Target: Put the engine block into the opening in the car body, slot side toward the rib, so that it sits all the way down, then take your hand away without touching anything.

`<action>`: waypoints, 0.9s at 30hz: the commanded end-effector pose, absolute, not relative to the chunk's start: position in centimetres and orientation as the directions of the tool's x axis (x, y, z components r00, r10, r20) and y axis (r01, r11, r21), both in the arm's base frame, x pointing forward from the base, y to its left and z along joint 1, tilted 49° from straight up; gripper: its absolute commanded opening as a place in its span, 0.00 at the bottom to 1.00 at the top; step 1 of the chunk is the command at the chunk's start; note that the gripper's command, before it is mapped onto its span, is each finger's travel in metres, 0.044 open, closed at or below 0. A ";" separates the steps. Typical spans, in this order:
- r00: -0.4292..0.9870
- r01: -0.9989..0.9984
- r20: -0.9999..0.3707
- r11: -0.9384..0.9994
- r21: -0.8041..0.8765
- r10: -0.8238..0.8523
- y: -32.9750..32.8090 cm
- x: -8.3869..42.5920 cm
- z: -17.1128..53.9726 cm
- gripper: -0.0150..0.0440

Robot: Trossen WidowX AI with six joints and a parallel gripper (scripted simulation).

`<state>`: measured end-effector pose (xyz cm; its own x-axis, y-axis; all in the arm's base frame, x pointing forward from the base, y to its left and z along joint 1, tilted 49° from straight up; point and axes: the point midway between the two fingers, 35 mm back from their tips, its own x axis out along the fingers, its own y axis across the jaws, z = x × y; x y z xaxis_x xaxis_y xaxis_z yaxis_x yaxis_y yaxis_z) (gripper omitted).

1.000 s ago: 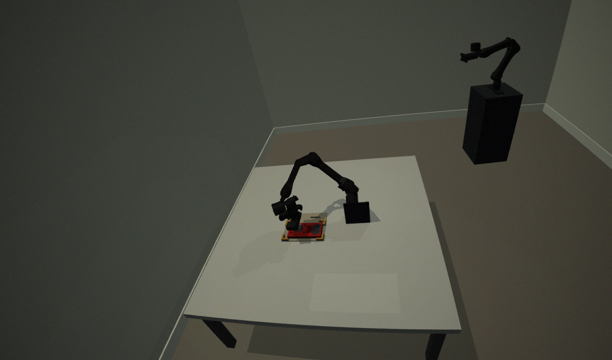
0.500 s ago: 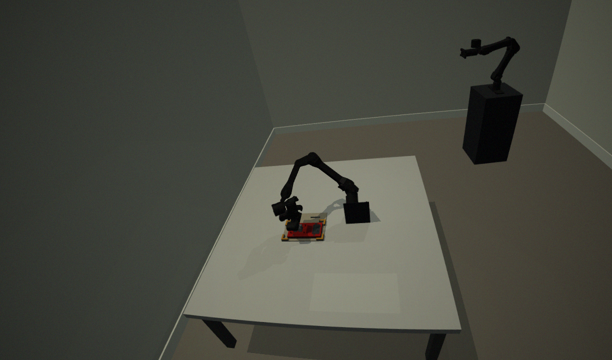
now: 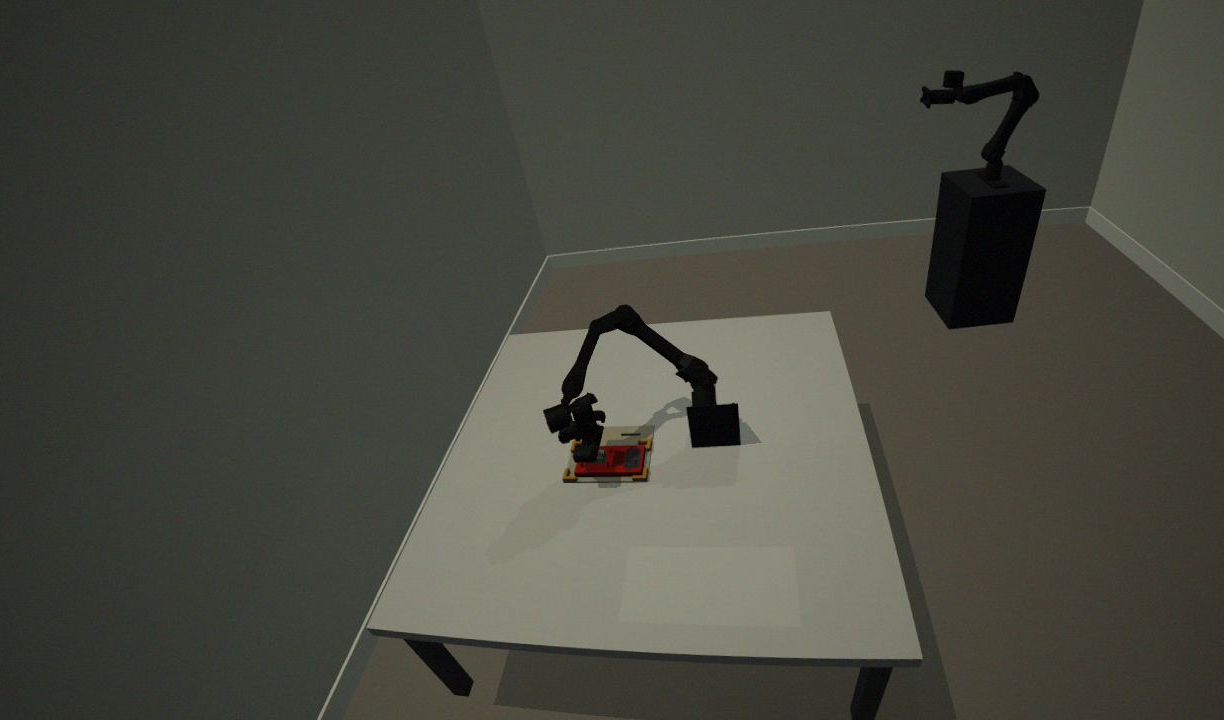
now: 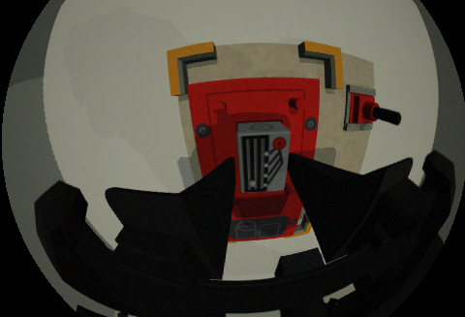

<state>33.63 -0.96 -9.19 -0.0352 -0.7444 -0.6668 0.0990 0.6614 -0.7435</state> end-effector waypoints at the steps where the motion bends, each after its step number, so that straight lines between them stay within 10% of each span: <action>1: -0.035 0.099 -0.667 0.661 -0.743 -0.744 -0.9 33.6 -9.2 0.70; 8: -0.035 0.099 -0.667 0.661 -0.743 -0.744 -0.9 33.6 -9.2 1.00; 23: -0.034 0.094 -0.666 0.661 -0.745 -0.746 0.1 33.7 -8.1 1.00; 27: -0.034 0.094 -0.666 0.661 -0.745 -0.746 0.1 33.7 -8.1 0.82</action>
<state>33.69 0.04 -8.12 -0.0317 -0.7486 -0.6623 0.0874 0.6580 -0.7479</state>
